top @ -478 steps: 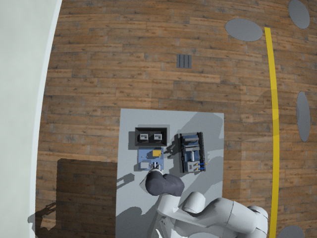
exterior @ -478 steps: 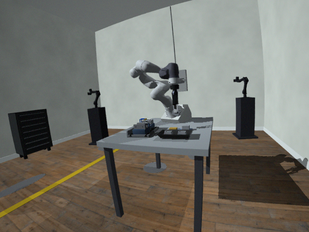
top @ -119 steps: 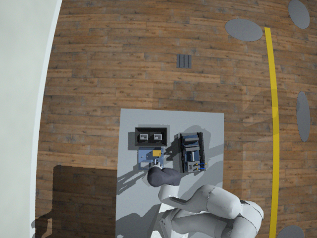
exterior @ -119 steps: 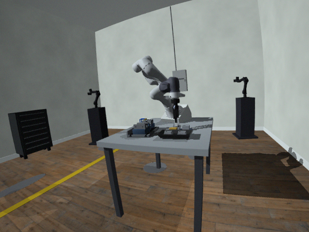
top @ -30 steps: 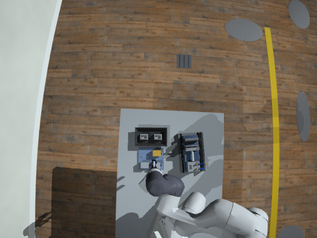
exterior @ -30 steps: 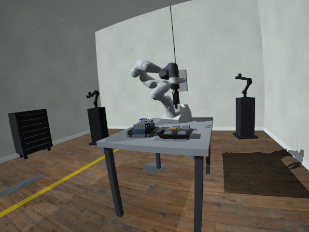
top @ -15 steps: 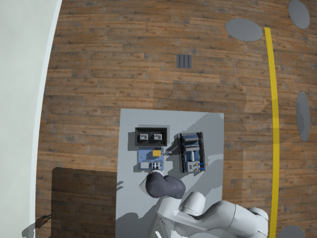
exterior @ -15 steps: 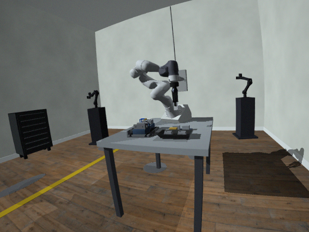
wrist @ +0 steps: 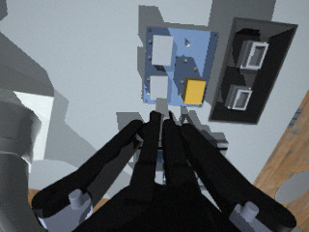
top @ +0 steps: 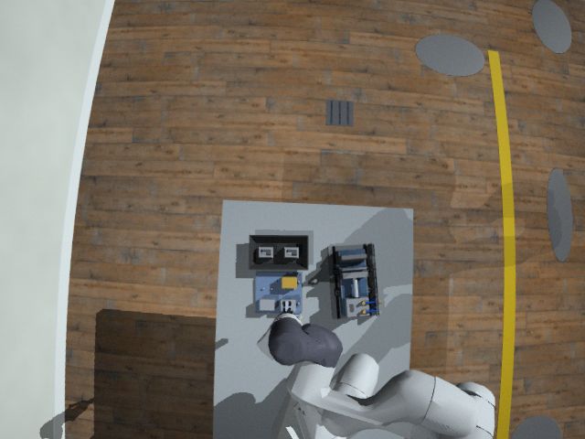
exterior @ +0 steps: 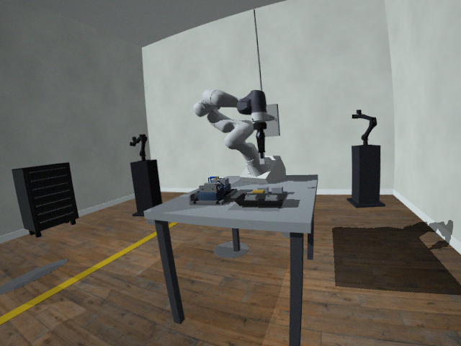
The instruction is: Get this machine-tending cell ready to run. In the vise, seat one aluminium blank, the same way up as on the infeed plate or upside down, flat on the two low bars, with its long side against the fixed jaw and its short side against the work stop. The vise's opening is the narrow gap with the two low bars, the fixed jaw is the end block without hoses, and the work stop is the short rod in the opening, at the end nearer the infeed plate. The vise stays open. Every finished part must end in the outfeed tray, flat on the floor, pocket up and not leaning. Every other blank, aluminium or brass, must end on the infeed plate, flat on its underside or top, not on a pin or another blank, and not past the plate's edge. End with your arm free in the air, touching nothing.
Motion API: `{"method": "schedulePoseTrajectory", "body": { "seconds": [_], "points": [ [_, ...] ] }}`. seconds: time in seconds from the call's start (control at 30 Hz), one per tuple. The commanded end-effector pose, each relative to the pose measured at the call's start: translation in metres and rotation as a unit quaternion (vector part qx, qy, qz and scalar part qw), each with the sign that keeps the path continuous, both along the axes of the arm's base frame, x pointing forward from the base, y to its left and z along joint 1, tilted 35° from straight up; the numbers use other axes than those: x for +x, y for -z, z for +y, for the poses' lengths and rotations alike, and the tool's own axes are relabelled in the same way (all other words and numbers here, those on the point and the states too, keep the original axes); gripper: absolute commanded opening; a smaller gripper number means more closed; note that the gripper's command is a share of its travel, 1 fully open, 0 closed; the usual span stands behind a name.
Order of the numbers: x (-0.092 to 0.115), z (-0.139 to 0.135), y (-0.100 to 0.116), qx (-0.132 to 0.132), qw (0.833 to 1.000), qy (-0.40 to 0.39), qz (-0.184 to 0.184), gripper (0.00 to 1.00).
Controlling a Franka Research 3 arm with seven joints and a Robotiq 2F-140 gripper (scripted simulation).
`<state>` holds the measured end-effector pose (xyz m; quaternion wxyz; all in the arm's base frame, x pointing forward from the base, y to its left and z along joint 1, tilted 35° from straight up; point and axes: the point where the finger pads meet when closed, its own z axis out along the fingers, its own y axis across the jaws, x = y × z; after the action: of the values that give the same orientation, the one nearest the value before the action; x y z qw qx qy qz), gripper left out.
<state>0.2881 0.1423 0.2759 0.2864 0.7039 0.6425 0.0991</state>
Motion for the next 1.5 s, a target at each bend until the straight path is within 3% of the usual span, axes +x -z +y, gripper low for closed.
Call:
{"method": "schedulePoseTrajectory", "body": {
  "seconds": [0.0, 0.5, 0.7, 0.87, 0.9, 1.47],
  "points": [
    [-0.001, 0.001, -0.001, 0.0, 1.0, -0.002, 0.002, 0.0],
    [-0.001, 0.001, -0.001, 0.0, 1.0, -0.001, 0.002, 0.0],
    [0.007, 0.064, 0.015, 0.001, 1.0, 0.0, 0.001, 0.0],
    [0.008, 0.075, 0.02, 0.002, 1.0, -0.001, 0.002, 0.0],
    [0.008, 0.075, 0.02, 0.002, 1.0, -0.001, 0.002, 0.4],
    [0.008, 0.075, 0.02, 0.002, 1.0, -0.001, 0.002, 0.4]
  ]
}}
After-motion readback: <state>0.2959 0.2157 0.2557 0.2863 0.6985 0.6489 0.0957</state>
